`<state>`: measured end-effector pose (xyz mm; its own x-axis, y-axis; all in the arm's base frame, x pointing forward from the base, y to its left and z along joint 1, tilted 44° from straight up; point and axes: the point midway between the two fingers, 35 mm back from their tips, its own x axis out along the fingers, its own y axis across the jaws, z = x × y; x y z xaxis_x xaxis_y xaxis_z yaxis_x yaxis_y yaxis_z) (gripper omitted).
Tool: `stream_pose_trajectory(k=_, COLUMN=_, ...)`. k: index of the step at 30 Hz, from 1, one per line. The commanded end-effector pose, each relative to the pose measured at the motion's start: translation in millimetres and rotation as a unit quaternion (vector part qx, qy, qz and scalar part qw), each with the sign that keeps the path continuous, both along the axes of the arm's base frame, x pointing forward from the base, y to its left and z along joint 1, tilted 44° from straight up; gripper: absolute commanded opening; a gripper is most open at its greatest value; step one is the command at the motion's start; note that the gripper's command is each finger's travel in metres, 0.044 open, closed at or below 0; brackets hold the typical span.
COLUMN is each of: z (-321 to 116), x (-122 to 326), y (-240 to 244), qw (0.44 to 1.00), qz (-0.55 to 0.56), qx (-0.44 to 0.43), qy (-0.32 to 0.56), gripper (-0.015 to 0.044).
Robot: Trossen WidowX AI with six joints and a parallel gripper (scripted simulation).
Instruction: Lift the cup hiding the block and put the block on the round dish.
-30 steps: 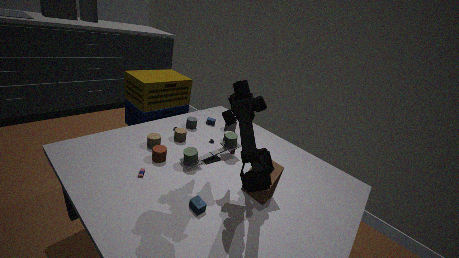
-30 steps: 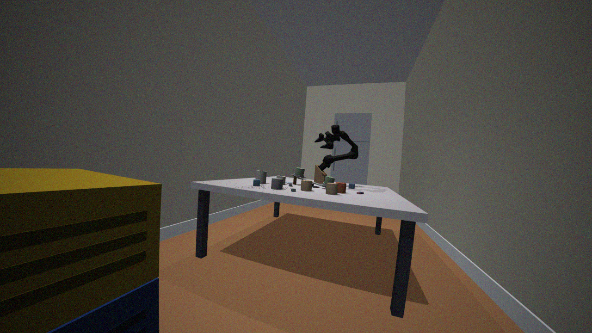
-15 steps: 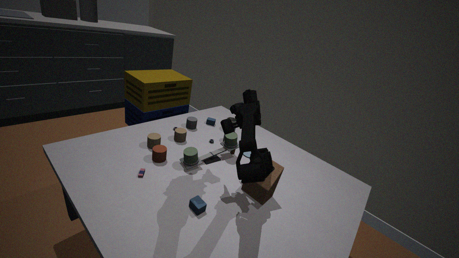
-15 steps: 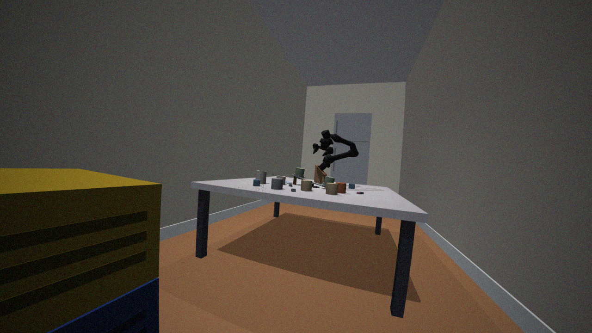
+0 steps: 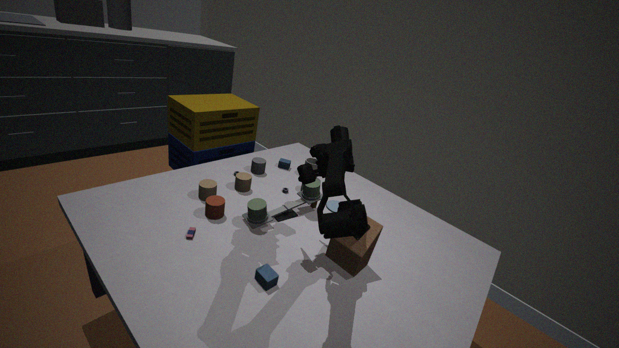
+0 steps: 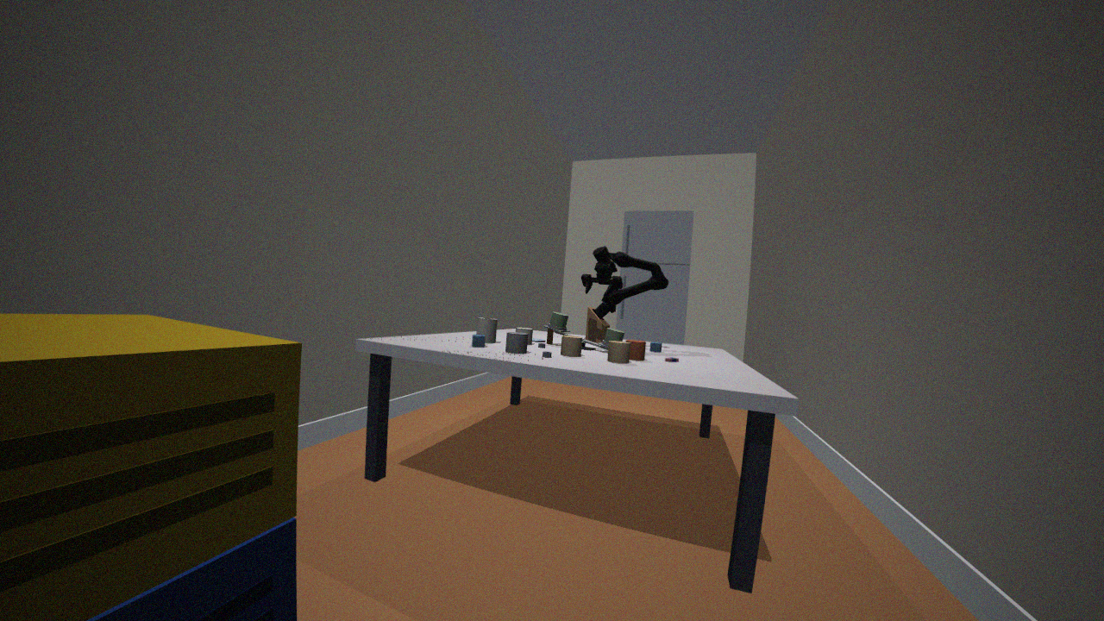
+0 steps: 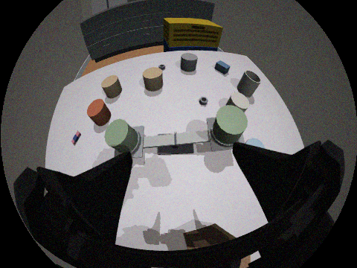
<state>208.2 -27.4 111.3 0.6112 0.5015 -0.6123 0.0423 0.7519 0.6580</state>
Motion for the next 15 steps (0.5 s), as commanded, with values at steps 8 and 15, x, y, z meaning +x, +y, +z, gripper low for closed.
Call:
stream_pose_trajectory(k=8, z=14, x=30, y=18, qw=0.986, qz=0.153, qx=-0.058, qy=-0.039, gripper=0.044)
stream_pose_trajectory(k=15, z=18, x=48, y=33, qw=0.964, qz=0.24, qx=-0.089, qy=-0.065, gripper=0.044)
